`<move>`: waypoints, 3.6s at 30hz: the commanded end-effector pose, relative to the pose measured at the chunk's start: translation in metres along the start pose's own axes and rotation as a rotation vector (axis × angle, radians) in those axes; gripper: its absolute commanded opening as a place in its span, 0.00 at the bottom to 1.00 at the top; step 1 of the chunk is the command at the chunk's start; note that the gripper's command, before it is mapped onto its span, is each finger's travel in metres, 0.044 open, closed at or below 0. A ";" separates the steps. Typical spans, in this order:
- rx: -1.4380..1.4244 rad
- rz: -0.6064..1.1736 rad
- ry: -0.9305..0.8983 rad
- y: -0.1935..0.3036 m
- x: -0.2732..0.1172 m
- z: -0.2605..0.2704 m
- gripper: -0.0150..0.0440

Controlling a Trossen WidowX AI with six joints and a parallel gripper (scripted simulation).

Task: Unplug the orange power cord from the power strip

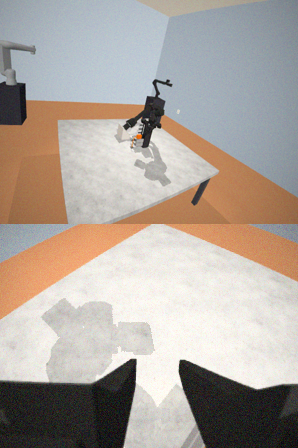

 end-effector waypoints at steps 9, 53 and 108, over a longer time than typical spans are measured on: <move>0.655 0.691 0.303 0.019 0.072 -0.124 0.53; 0.669 0.705 0.306 0.046 0.057 -0.100 0.53; 0.668 0.698 0.307 0.013 0.083 -0.137 0.25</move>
Point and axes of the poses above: the point midway between the two fingers, 35 mm back from their tips, its own x axis out along the fingers, its own z axis across the jaws, y = z × x, the point moved 8 cm from there along -x, back along the fingers
